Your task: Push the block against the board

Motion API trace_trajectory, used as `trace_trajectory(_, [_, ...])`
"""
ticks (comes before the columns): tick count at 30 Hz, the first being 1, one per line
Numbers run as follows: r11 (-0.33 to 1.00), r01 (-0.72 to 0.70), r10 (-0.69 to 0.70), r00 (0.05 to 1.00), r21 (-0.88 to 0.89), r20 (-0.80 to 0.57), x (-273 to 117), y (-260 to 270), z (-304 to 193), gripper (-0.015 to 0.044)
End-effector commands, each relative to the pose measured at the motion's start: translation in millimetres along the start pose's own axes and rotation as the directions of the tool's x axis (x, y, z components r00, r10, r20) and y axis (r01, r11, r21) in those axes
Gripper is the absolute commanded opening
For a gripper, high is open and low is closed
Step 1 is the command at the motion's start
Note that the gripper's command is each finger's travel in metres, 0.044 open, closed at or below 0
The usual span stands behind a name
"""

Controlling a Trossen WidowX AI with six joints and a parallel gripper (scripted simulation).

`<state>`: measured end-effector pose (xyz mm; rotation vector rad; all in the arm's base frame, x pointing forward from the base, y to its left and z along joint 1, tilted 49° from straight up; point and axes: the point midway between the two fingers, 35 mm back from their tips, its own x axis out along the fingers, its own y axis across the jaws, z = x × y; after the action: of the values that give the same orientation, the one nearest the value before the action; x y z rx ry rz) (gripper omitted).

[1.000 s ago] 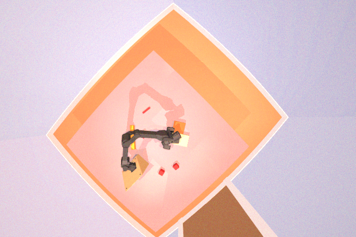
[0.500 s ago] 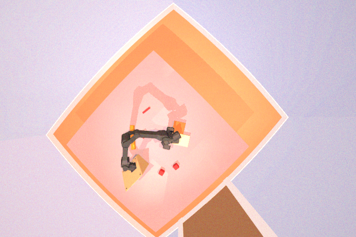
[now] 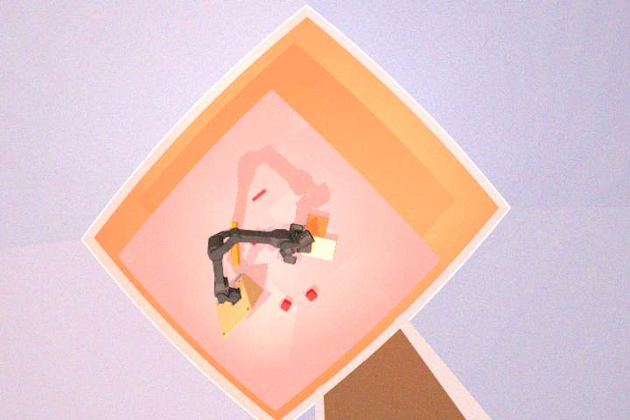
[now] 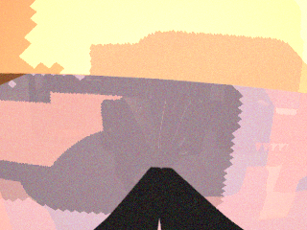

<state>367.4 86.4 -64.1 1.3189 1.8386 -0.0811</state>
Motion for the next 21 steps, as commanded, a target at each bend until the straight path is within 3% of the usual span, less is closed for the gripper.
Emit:
trace_trajectory(1, [1.000, -0.003, 0.003, 1.000, 0.002, -0.003, 0, 0, -7, 0.0000])
trace_trajectory(8, [1.000, 0.000, 0.000, 1.000, 0.000, -0.001, -3, 0, -11, 0.0000])
trace_trajectory(13, [1.000, -0.002, 0.002, 1.000, 0.002, -0.001, -55, -1, -11, 0.0000])
trace_trajectory(21, [1.000, -0.010, 0.010, 1.000, -0.004, 0.007, -55, 21, -2, 0.0000])
